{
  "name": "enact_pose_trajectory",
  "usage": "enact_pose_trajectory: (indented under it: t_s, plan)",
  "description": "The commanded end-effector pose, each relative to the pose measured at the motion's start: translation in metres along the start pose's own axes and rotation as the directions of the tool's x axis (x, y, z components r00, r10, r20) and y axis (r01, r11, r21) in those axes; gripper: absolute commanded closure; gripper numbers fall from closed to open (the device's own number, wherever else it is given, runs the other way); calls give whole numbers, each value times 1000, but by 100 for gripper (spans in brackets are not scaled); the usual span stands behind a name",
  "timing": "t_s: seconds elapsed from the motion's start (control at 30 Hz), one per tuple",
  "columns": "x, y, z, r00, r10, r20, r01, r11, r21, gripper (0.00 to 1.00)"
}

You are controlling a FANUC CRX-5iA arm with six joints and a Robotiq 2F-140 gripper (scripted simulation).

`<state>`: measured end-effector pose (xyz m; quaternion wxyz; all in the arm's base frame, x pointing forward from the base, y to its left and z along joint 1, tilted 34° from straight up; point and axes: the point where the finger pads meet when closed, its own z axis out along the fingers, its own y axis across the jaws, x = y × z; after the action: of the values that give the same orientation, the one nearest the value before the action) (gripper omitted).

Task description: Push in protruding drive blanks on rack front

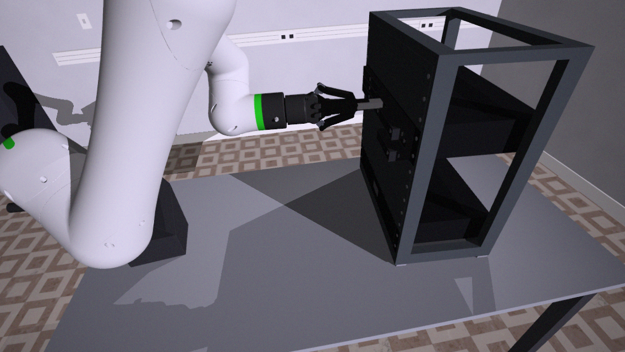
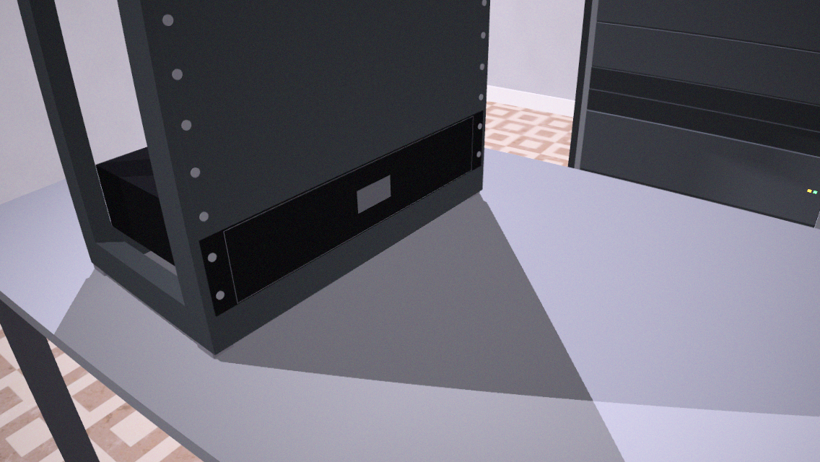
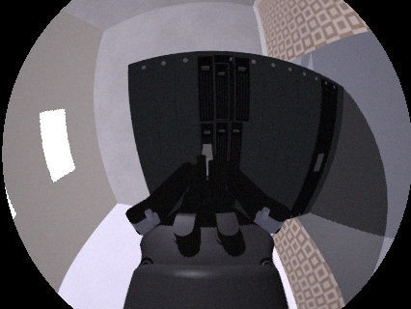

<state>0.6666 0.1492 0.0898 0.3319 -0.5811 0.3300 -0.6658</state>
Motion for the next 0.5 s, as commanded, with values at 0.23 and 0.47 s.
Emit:
enact_pose_trajectory:
  t_s: [0.23,0.47]
  plan:
    - [0,-1,3,1000,1,0,-1,1000,1,90]
    - [0,-1,3,1000,1,0,-1,1000,1,90]
